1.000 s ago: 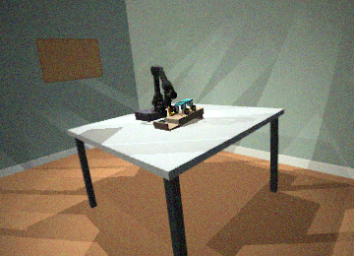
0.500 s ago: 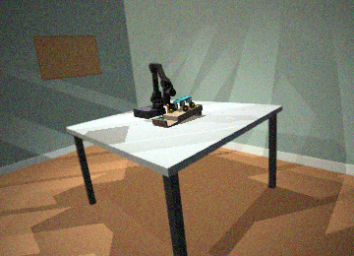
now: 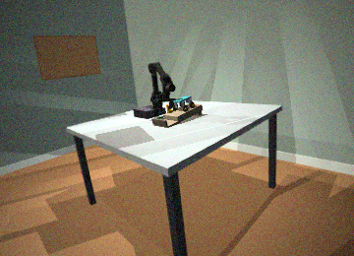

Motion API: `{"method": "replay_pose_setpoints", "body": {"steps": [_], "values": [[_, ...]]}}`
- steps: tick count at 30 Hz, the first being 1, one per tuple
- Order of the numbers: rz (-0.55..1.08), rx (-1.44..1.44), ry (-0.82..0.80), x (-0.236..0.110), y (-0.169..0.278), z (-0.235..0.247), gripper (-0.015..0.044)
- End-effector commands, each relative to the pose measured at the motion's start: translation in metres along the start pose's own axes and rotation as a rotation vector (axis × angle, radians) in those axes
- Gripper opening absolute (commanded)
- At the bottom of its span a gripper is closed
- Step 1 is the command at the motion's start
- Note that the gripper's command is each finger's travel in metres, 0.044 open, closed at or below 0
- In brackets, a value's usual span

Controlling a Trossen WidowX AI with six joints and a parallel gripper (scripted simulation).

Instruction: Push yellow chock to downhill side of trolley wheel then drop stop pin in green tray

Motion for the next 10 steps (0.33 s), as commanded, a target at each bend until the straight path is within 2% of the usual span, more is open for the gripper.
{"method": "replay_pose_setpoints", "body": {"steps": [1, 10], "values": [[0.007, 0.002, -0.011, -0.013, 0.0, 0.003, 0.044], [0.007, 0.002, -0.011, -0.04, -0.001, 0.008, 0.044]]}}
Point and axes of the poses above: the point midway between the two fingers, 35 mm back from their tips, its own x axis out along the fingers, its own z axis across the jaws, y = z × x, the point moved 5 cm from there along -x, back along the fingers, and after that the axes turned 15 degrees about -x, right-handed, at the moved point
